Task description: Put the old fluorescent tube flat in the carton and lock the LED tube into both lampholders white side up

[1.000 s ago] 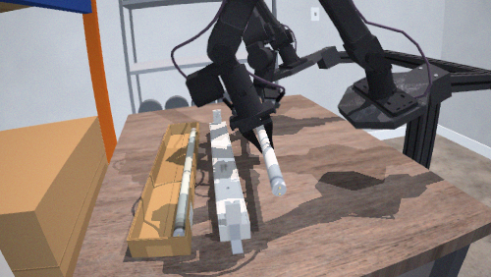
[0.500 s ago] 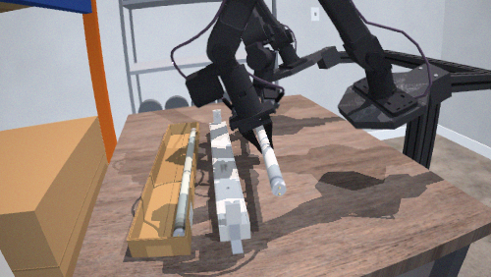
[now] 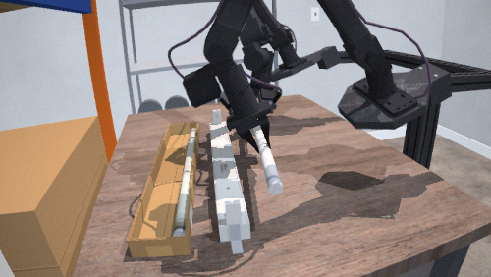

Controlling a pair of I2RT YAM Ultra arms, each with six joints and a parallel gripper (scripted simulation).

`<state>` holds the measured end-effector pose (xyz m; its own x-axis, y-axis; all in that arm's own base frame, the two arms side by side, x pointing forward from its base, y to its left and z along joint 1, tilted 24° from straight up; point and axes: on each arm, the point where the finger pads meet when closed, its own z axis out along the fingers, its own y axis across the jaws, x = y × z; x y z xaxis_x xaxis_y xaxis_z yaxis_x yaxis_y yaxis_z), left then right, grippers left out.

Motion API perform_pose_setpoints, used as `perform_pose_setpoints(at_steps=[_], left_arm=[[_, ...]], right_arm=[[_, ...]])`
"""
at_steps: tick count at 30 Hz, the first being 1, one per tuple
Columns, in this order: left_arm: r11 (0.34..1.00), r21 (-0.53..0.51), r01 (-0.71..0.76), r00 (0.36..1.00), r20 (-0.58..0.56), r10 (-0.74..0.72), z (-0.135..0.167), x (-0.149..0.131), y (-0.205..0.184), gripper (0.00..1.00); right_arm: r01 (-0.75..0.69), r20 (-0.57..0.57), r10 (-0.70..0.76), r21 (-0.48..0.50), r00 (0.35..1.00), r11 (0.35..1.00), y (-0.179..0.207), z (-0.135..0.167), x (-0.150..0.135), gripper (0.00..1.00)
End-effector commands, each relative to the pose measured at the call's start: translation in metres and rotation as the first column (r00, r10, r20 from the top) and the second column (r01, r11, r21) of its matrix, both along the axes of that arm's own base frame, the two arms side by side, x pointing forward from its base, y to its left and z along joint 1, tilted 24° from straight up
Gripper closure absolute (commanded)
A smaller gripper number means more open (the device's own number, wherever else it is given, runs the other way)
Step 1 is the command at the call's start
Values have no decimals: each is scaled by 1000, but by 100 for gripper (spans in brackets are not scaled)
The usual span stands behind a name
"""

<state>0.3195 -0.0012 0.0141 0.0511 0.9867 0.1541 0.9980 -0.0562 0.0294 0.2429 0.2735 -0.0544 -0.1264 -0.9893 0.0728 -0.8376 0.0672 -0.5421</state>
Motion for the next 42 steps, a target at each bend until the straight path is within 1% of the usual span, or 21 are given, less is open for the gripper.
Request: perform_pose_setpoints(at_steps=[1,2,4,5,7,8,10,11,12,16,24,27,28,29,38,41,42], left_arm=[[999,-17,27,1000,-4,-27,7,-1,-8,89],[999,-17,27,1000,2,-27,8,3,-9,89],[1000,-15,26,999,-24,-26,1,1,-9,89],[1000,-15,25,999,-22,-26,2,0,-9,89],[1000,-16,17,1000,-23,-17,2,1,-9,89],[1000,-16,25,1000,-15,-25,4,2,-9,89],[1000,-16,25,1000,-15,-25,4,2,-9,89],[1000,-17,3,1000,-19,-4,4,2,-7,89],[1000,-17,9,1000,-30,-9,1,1,-9,89],[1000,-18,8,1000,-24,-8,4,5,-10,89],[1000,-21,-2,1000,-27,1,8,14,-12,89],[1000,-21,14,1000,-21,-15,8,16,-12,89],[1000,-21,-12,1000,-25,11,9,16,-9,89],[1000,-21,-3,1000,-28,2,8,16,-13,89],[1000,-24,-13,1000,-26,12,14,27,-15,89],[1000,-25,-16,1000,-27,15,15,31,-16,89],[1000,-25,1,1000,-20,-1,15,33,-16,89]], right_arm=[[-36,39,33,82,999,996,30,22,4,89],[-37,37,34,83,999,996,31,23,4,89],[-38,36,36,83,999,996,31,23,4,89],[-39,35,36,82,999,996,31,23,5,89],[-10,35,7,80,999,997,23,24,16,89],[-22,36,19,84,999,996,27,24,11,89],[-22,36,19,84,999,996,27,24,11,89],[-23,28,22,66,999,998,22,20,11,89],[-12,36,9,80,999,997,22,25,18,89],[-28,33,26,70,999,997,22,25,17,89],[-33,31,31,61,999,998,17,30,30,89],[-28,34,25,70,999,997,19,30,27,89],[-41,30,40,59,999,997,19,30,28,89],[-26,39,23,74,999,997,18,36,37,89],[-43,22,43,39,999,998,10,37,44,89],[-48,23,47,38,999,998,9,40,49,89],[-41,38,39,64,999,997,15,41,49,89]])
